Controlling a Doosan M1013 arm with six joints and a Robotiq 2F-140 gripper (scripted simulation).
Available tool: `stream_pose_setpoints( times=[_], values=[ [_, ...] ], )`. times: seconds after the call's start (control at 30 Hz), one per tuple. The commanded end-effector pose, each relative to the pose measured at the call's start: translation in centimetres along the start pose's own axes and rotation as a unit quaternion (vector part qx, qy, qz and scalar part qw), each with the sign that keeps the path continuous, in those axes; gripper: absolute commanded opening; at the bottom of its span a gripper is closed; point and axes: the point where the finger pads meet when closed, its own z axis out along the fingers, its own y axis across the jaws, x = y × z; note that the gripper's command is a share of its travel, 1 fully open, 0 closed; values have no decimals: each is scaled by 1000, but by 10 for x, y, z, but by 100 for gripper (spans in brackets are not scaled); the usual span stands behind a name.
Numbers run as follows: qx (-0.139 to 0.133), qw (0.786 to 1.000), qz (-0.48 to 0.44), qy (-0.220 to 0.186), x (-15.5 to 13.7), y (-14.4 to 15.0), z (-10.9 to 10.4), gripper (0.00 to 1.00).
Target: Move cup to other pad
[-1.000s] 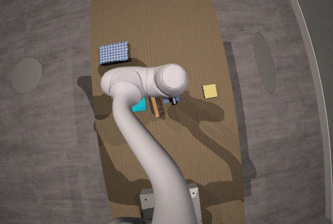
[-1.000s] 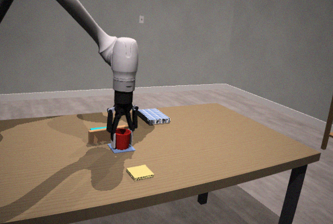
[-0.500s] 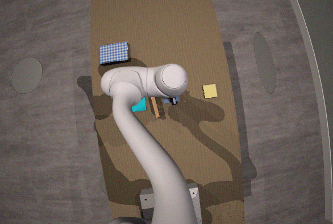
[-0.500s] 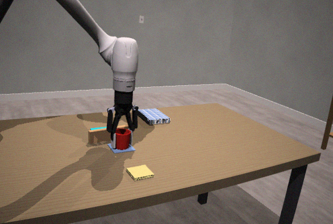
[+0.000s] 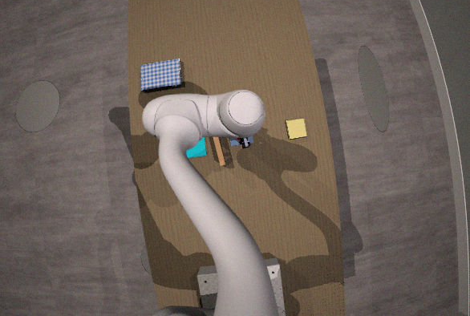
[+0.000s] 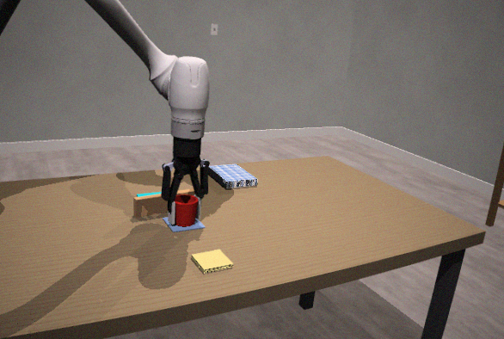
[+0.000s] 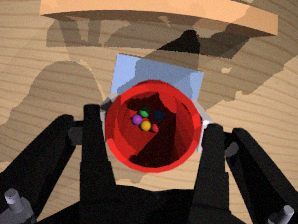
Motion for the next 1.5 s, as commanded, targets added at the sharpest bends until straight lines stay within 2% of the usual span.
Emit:
stream_pose_setpoints(
  times=[0.0,0.43,1.23,1.47],
  values=[
    [0,1000,0,0,0,0,0,49],
    [0,1000,0,0,0,0,-8,49],
    [0,1000,0,0,0,0,-66,49],
    [0,1000,0,0,0,0,-74,49]
  ],
)
